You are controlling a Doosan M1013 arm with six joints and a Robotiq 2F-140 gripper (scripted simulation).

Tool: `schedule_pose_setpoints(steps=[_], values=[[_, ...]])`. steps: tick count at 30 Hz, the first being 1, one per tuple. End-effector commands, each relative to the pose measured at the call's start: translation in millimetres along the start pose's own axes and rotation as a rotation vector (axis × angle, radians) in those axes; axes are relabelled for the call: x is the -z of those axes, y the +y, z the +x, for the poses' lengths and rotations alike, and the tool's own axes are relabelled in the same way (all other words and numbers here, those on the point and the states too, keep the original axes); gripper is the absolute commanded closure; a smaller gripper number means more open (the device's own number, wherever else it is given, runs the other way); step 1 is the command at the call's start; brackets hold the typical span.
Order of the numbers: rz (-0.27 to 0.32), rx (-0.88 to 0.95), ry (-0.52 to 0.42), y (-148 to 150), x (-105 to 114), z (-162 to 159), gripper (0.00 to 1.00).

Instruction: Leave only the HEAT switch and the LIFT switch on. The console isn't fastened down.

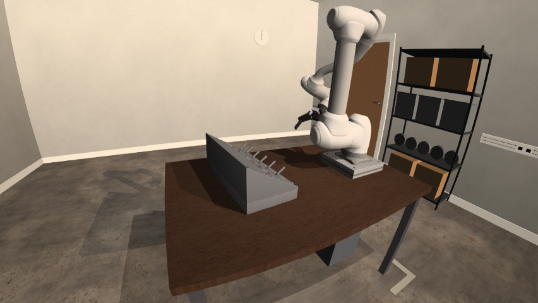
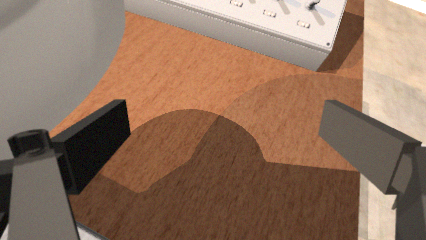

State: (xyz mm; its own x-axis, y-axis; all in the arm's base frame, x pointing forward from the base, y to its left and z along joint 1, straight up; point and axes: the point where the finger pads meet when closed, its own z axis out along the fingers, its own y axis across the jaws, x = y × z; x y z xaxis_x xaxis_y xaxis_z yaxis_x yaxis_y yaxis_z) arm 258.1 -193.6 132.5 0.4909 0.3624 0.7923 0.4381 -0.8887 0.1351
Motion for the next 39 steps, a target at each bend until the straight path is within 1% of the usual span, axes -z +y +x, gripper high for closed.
schedule_pose_setpoints(steps=[1, 3, 5, 18, 20, 27, 32, 39], values=[[0.004, 0.006, 0.001, 3.5, 10.2, 10.9, 0.00], [0.004, 0.006, 0.001, 3.5, 10.2, 10.9, 0.00], [0.004, 0.006, 0.000, 4.6, 15.2, 17.6, 0.00], [0.004, 0.005, -0.001, 14.4, 60.0, 77.5, 0.00], [0.004, 0.005, -0.001, 14.4, 60.0, 77.5, 0.00], [0.004, 0.005, 0.000, 18.9, 79.6, 103.9, 0.00], [0.003, 0.005, 0.000, 20.1, 84.9, 111.0, 0.00], [0.006, 0.007, 0.001, 20.2, 84.8, 111.0, 0.00]])
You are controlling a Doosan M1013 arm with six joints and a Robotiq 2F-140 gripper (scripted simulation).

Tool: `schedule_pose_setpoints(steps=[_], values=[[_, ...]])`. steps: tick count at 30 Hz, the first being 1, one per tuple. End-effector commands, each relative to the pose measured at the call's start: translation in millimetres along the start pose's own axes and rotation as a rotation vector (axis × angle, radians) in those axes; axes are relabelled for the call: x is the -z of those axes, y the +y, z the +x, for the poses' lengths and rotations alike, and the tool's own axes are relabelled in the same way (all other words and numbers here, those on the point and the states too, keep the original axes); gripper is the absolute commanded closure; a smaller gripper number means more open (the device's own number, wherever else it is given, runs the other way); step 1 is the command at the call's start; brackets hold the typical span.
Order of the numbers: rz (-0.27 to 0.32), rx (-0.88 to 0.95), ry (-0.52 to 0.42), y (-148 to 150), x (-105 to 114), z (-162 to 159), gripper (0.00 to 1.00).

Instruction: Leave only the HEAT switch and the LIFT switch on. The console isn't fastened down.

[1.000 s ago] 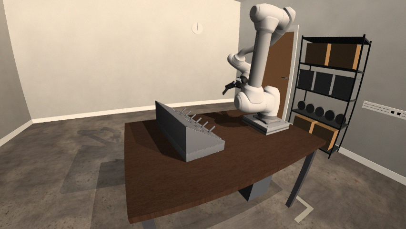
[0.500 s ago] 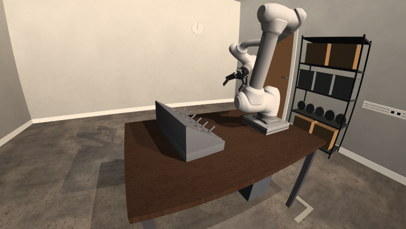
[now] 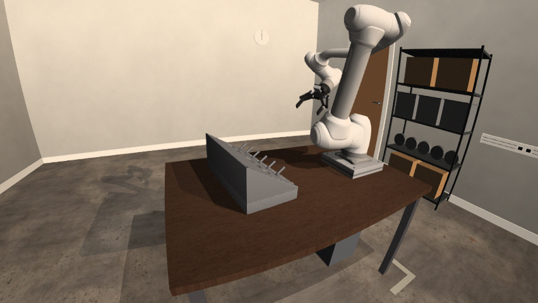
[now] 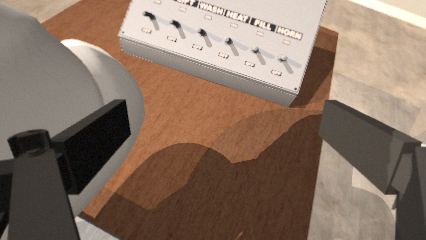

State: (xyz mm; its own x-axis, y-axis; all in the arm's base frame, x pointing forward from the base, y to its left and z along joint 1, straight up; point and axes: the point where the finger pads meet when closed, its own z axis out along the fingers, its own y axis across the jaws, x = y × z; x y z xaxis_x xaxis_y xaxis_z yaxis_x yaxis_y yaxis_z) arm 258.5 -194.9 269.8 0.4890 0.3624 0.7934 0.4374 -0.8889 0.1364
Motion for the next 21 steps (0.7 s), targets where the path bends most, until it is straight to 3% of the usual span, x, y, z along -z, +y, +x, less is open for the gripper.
schedule_pose_setpoints(steps=[1, 6, 13, 15, 21], values=[[0.010, 0.003, -0.002, -0.1, 2.6, 2.4, 0.00], [0.027, -0.022, -0.027, -0.7, -3.9, -2.0, 0.00], [0.115, -0.118, -0.127, -12.2, -31.1, -10.9, 0.00], [0.115, -0.118, -0.127, -12.2, -31.1, -10.9, 0.00], [0.191, -0.230, -0.302, -25.7, -69.3, -21.8, 0.00]])
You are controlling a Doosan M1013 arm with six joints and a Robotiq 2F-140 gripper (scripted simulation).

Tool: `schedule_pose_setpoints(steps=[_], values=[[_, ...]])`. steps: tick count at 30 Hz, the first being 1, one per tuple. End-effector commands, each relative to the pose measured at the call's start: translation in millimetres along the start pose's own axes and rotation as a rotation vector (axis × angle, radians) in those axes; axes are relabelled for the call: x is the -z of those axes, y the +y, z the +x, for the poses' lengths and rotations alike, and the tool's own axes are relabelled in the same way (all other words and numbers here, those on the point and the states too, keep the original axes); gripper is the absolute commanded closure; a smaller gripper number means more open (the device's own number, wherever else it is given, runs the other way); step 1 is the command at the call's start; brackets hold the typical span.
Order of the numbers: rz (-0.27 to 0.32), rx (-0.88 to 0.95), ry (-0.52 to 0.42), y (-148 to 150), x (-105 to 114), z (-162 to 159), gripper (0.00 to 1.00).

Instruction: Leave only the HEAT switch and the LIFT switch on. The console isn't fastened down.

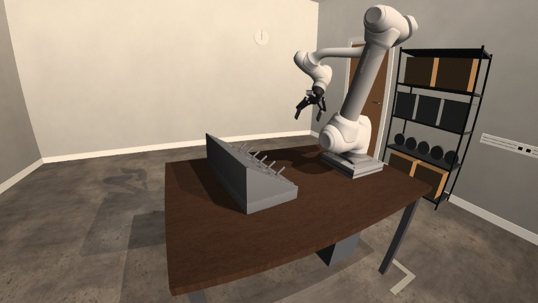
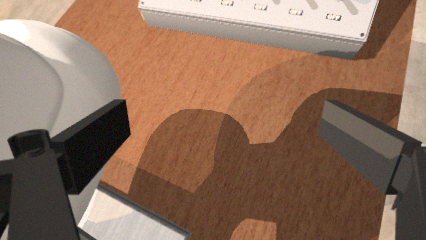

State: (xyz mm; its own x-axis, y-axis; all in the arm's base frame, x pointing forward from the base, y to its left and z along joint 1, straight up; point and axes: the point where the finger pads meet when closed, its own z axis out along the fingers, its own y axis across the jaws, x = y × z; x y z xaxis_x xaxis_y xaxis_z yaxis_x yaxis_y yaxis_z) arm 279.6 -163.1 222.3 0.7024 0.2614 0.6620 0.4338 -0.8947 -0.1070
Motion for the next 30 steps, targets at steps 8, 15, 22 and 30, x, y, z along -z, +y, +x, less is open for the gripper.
schedule_pose_setpoints(steps=[8, 15, 22, 30], values=[[-0.016, -0.165, -0.352, 2.4, -79.9, 11.4, 0.00], [-0.123, -0.188, -0.430, -1.5, -125.9, 47.0, 0.00], [-0.224, -0.185, -0.407, -22.4, -173.5, 101.1, 0.00], [-0.272, -0.177, -0.334, -58.4, -211.9, 152.9, 0.00]])
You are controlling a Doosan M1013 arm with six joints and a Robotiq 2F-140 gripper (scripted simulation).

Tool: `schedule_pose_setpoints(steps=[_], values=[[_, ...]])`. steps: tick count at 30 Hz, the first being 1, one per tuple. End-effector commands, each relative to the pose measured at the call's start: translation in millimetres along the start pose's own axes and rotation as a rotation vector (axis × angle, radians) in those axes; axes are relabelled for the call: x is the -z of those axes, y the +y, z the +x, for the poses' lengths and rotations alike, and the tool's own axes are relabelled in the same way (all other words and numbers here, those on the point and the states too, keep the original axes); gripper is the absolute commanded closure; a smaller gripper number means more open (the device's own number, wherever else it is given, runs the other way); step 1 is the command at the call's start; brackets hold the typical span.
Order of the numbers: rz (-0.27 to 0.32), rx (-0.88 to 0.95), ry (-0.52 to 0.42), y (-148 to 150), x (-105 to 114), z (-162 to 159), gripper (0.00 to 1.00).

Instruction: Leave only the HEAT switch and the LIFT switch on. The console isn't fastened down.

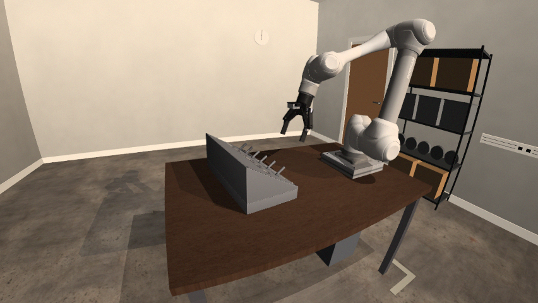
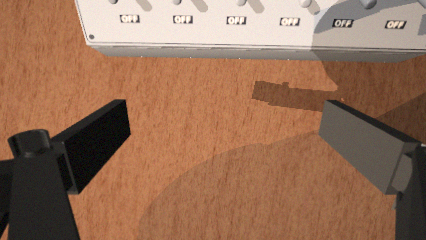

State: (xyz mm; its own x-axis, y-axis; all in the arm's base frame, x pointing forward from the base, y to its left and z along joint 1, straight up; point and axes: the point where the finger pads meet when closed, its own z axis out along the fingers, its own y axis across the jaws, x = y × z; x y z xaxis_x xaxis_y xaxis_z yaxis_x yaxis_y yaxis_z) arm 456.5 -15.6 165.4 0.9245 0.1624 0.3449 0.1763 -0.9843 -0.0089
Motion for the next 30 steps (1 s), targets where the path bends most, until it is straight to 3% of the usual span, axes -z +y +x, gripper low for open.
schedule_pose_setpoints(steps=[1, 12, 23, 24, 30], values=[[-0.045, -0.004, 0.040, -24.0, -3.8, 34.8, 0.00], [-0.025, -0.012, 0.162, -109.9, -4.8, 88.4, 0.00], [-0.017, -0.013, 0.180, -123.0, -3.2, 94.6, 0.00], [-0.017, -0.013, 0.180, -123.0, -3.2, 94.6, 0.50], [-0.016, -0.012, 0.180, -123.0, -3.2, 94.6, 0.50]])
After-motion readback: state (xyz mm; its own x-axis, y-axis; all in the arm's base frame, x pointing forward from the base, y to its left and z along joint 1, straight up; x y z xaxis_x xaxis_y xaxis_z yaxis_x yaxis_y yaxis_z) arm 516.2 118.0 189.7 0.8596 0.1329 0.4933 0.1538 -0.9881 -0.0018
